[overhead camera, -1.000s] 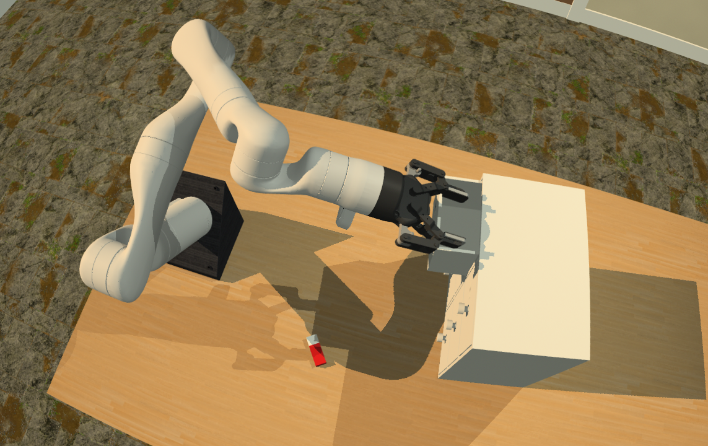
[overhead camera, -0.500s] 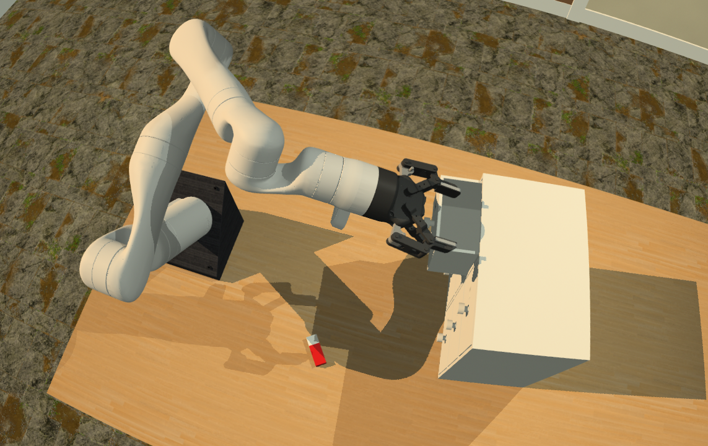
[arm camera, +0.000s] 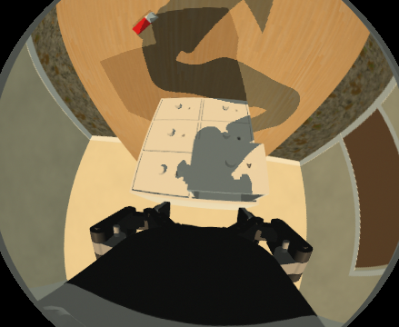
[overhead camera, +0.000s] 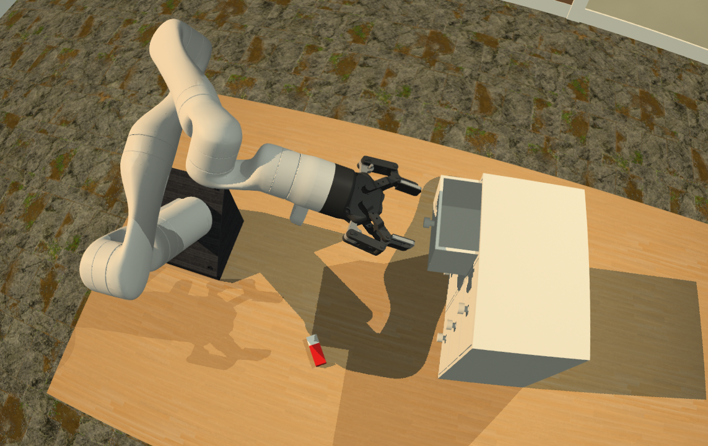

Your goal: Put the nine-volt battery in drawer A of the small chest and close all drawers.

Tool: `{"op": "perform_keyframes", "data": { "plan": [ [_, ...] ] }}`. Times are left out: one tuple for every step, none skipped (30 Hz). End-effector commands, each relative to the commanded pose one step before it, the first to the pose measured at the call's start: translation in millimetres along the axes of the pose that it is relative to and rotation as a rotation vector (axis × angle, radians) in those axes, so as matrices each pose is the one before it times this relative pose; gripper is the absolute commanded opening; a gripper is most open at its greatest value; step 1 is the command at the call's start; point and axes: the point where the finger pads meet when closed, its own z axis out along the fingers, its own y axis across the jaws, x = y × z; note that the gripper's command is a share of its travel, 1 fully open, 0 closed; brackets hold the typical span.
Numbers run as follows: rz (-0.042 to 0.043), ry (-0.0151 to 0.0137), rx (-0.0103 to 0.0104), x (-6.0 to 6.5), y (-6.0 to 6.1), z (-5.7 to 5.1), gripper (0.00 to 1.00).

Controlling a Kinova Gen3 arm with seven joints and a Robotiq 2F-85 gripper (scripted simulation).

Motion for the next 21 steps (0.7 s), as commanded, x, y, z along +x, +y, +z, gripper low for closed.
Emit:
{"op": "perform_keyframes", "data": {
  "plan": [
    [-0.00173,-0.02326,-0.01191,-2.05,6.62,-23.77,1.0],
    [0.0,0.0,0.0,1.67,0.0,-5.73,1.0],
    [0.0,0.0,0.0,1.62,0.0,-5.54,1.0],
    [0.0,0.0,0.0,1.55,0.0,-5.32,1.0],
    [0.0,0.0,0.0,1.48,0.0,-5.06,1.0],
    [0.0,0.0,0.0,1.4,0.0,-4.79,1.0],
    [0.0,0.0,0.0,1.31,0.0,-4.49,1.0],
    [0.0,0.0,0.0,1.21,0.0,-4.17,1.0],
    [0.0,0.0,0.0,0.0,0.0,0.0,1.0],
    [0.0,0.0,0.0,0.0,0.0,0.0,1.0],
    [0.0,0.0,0.0,1.12,0.0,-3.84,1.0],
    [0.0,0.0,0.0,1.02,0.0,-3.5,1.0],
    [0.00001,0.0,0.0,0.93,0.0,-3.16,1.0],
    [-0.00001,0.0,0.0,0.81,0.0,-2.8,1.0],
    [0.0,0.0,0.0,0.72,0.0,-2.46,1.0],
    [0.0,0.0,0.0,0.61,0.0,-2.11,1.0],
    [0.00001,0.0,0.0,0.53,-0.01,-1.78,1.0],
    [-0.00001,0.0,0.0,0.41,0.01,-1.44,1.0],
    [0.0,0.0,0.0,0.33,0.0,-1.14,1.0],
    [0.0,0.0,0.0,0.25,0.0,-0.86,1.0],
    [0.0,0.0,0.0,0.18,0.0,-0.6,1.0]
  ]
}}
